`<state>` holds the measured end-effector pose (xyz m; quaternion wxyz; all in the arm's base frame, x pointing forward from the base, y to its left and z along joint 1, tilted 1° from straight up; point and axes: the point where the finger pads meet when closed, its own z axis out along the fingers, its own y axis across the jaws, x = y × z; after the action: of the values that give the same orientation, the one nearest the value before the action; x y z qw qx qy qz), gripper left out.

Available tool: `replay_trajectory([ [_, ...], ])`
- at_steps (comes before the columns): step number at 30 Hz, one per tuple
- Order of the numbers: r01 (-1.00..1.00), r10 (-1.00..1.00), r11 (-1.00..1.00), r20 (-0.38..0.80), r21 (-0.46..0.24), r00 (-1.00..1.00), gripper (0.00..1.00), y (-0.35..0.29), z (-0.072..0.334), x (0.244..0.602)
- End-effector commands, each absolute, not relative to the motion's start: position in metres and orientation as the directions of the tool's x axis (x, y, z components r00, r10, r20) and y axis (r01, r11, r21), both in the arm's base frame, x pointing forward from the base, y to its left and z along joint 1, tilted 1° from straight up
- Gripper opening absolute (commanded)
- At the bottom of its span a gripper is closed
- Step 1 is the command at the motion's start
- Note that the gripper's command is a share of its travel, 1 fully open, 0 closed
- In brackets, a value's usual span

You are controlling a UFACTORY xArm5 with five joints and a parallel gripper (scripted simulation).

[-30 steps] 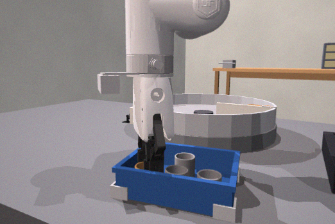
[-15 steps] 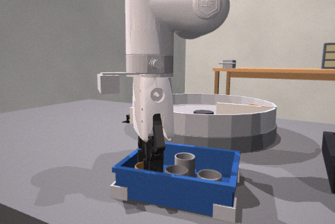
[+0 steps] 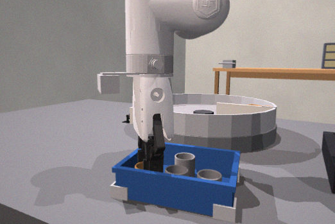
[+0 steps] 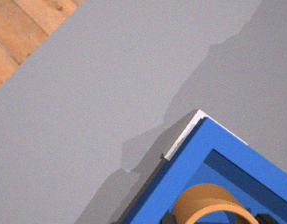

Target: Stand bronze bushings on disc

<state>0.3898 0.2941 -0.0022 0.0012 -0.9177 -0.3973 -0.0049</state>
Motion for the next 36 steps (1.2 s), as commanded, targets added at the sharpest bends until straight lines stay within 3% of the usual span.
replay_trajectory([
  [1, 0.729, 0.729, -0.684, 0.013, 0.002, 0.684, 0.0, 0.295, -0.001, 0.391],
  [36, 0.729, 0.729, -0.684, 0.013, 0.002, 0.684, 0.0, 0.295, 0.01, 0.391],
])
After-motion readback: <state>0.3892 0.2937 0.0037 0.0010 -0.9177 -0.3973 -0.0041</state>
